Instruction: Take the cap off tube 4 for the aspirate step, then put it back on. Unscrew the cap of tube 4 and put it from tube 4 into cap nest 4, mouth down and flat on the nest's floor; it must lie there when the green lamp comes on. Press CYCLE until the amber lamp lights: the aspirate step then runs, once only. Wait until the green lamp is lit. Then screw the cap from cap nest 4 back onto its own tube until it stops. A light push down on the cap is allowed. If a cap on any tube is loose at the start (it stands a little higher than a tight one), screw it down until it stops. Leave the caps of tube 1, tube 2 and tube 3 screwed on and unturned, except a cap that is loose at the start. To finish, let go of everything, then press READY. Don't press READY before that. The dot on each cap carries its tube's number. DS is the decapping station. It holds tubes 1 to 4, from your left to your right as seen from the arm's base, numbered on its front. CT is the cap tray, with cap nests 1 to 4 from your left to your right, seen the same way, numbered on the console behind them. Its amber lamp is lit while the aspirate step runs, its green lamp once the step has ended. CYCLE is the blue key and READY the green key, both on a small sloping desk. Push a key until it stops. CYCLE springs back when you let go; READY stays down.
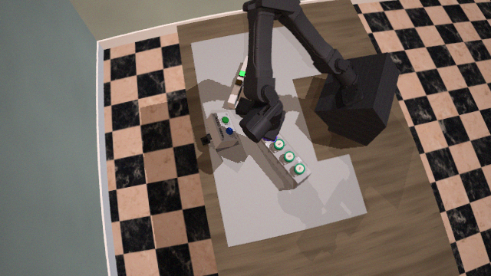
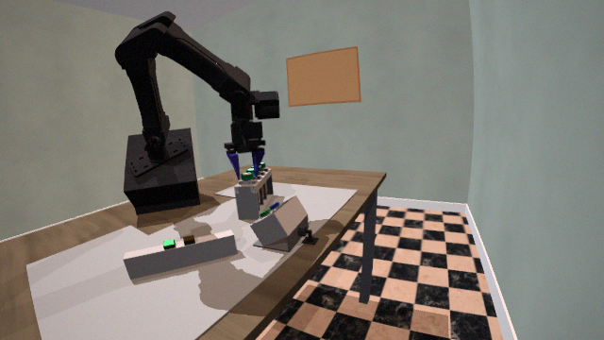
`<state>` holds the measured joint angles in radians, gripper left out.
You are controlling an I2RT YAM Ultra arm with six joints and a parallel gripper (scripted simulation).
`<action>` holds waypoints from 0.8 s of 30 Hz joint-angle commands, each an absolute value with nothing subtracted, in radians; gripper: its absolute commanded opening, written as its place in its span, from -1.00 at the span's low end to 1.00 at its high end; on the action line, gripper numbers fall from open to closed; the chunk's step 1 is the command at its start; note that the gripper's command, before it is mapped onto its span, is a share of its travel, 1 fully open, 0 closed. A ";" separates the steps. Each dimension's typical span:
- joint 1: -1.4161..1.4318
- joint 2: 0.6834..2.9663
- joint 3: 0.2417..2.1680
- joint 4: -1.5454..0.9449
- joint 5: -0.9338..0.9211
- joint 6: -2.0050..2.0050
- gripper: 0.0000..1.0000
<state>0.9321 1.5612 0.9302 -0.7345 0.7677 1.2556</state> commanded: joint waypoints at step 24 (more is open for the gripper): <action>0.938 1.554 0.931 -0.736 0.769 -0.074 -0.02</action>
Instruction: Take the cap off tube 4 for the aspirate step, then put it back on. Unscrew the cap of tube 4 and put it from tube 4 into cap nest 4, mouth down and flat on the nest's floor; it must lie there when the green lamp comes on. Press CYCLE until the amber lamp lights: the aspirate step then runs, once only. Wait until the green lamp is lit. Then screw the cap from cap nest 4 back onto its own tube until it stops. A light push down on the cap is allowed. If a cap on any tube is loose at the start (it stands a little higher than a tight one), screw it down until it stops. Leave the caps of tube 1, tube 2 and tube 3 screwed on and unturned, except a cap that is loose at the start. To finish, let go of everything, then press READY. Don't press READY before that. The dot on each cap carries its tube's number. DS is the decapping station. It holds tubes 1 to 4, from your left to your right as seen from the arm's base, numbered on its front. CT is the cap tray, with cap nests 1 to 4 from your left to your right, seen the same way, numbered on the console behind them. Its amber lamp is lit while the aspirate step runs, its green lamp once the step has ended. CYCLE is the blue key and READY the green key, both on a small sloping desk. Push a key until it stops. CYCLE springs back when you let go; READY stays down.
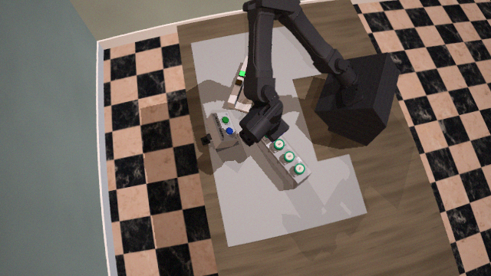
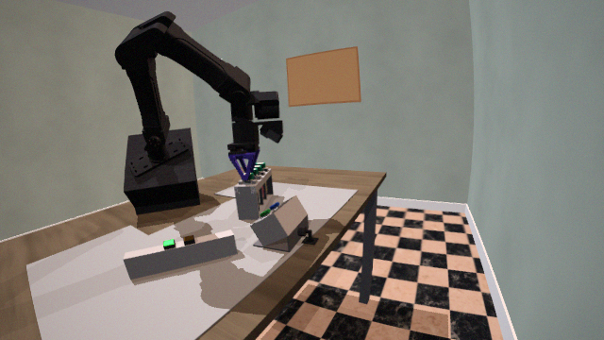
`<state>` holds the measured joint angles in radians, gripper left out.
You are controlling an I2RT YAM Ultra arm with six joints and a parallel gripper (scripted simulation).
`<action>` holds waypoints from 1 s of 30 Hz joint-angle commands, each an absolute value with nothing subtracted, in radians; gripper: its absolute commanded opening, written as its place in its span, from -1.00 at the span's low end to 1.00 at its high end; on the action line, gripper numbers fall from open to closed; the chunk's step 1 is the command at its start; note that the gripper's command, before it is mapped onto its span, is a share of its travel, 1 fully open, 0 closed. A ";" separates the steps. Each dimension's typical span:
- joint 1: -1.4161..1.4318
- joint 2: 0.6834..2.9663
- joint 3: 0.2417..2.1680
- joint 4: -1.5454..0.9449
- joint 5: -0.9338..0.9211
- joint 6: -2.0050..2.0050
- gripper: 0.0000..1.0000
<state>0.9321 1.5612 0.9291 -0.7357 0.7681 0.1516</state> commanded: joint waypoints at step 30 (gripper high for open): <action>0.936 1.554 0.933 -0.736 0.768 -0.855 -1.00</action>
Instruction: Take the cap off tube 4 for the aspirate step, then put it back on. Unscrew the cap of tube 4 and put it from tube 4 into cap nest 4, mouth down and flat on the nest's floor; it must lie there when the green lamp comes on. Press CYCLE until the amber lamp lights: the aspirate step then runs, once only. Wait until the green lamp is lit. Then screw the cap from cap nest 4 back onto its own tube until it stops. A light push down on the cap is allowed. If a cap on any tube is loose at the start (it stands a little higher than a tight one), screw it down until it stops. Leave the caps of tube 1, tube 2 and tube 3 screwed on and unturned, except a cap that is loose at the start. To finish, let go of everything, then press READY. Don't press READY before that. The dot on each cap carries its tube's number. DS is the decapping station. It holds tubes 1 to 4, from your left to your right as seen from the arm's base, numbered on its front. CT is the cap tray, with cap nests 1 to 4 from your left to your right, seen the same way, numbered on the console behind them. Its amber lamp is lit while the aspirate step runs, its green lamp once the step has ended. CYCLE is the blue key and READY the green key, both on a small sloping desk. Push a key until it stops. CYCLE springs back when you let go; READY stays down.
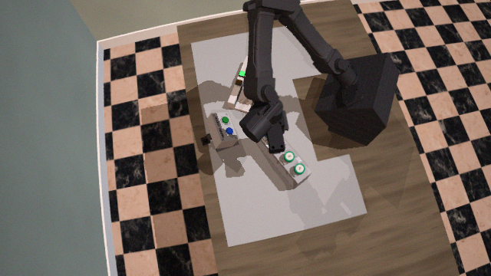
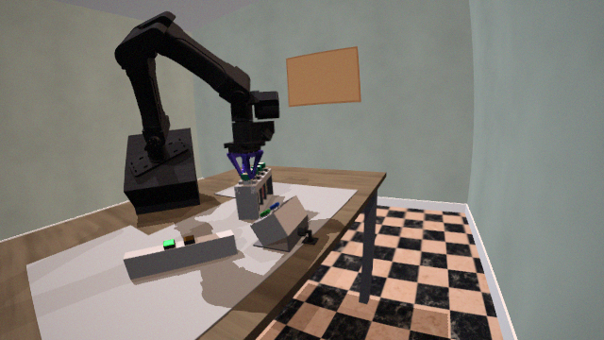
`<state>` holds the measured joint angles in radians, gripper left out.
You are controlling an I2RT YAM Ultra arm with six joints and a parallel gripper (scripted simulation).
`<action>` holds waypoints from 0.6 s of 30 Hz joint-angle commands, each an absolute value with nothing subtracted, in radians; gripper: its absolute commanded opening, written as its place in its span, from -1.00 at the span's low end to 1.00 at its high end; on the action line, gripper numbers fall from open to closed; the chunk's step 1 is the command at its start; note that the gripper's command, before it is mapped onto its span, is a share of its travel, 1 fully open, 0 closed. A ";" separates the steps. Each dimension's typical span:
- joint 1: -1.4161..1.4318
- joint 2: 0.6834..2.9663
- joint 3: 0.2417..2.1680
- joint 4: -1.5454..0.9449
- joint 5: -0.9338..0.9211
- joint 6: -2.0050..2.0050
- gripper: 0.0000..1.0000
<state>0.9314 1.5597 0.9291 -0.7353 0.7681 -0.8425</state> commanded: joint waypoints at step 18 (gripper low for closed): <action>0.935 1.554 0.932 -0.734 0.768 -0.407 -1.00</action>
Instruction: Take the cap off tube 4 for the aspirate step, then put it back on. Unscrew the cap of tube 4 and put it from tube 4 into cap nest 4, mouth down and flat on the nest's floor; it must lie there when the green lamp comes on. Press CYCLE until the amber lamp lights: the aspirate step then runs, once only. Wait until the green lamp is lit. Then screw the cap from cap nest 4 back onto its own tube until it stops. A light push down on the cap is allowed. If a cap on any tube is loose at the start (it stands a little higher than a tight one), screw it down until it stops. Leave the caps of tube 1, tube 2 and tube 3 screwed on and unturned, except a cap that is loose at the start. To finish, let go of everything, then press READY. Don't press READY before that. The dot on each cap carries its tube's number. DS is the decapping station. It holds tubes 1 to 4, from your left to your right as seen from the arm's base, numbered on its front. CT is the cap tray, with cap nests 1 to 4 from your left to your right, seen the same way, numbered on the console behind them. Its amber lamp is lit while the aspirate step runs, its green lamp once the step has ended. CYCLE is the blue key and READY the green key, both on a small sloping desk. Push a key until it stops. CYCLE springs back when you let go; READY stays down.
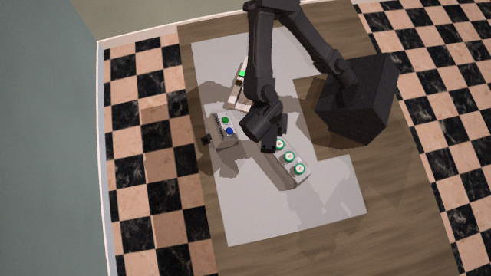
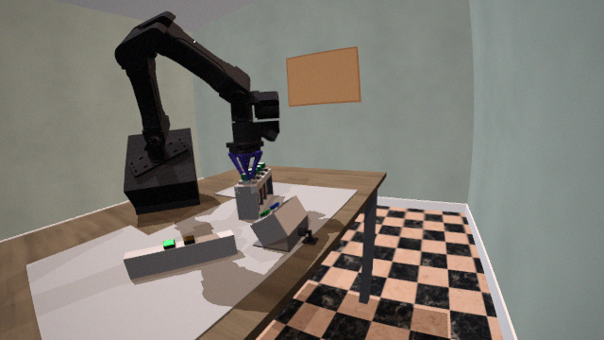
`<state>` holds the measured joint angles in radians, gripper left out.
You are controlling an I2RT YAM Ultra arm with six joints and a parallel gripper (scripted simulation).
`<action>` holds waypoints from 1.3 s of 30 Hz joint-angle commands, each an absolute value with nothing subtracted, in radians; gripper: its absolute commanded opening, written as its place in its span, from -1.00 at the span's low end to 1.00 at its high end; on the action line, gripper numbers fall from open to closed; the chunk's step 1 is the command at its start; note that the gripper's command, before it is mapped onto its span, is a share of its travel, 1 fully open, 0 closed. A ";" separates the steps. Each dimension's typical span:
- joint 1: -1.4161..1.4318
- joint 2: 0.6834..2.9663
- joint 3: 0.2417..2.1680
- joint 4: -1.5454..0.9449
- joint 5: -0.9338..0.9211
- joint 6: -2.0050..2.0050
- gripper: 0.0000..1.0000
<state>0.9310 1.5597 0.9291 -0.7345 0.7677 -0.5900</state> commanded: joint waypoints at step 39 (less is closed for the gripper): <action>0.933 1.555 0.930 -0.729 0.768 0.833 -0.02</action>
<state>0.9276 1.5597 0.9283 -0.7307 0.7635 0.8112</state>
